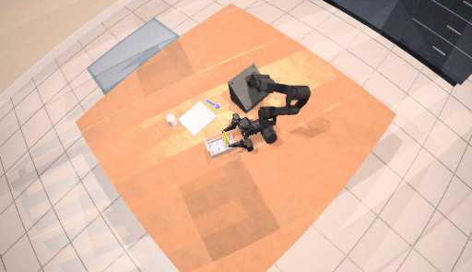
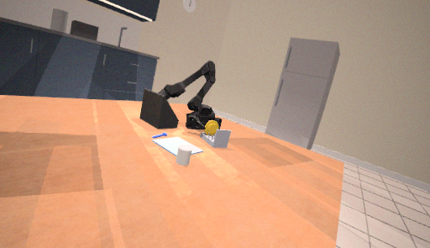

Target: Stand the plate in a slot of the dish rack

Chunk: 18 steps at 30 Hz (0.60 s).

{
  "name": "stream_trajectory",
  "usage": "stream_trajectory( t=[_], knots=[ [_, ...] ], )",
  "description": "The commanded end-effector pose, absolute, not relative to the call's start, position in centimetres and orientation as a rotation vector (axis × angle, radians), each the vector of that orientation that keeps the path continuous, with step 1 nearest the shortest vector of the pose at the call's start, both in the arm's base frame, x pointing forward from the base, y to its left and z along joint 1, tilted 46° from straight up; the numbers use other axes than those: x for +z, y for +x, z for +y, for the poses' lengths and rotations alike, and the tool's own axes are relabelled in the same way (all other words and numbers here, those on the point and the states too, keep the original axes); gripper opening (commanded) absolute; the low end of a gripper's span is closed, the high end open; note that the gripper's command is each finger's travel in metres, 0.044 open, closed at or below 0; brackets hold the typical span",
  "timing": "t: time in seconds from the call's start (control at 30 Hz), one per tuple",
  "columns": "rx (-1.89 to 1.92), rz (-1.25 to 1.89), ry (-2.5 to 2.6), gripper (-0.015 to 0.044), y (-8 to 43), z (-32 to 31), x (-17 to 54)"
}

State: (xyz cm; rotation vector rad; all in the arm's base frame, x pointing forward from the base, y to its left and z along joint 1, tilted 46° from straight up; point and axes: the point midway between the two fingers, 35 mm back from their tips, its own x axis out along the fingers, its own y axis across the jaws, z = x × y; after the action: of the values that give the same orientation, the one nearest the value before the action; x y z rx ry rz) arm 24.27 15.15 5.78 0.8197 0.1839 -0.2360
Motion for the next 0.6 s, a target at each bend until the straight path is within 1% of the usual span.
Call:
stream_trajectory(
  t=[0.0,0.07,0.57],
  knots=[
    [-0.234,0.184,0.821,0.0000,24.26,15.12,5.91],
    [-0.234,0.184,0.821,0.0000,24.26,15.12,5.91],
    [-0.236,0.184,0.820,0.0394,24.26,15.14,5.78]
  ],
)
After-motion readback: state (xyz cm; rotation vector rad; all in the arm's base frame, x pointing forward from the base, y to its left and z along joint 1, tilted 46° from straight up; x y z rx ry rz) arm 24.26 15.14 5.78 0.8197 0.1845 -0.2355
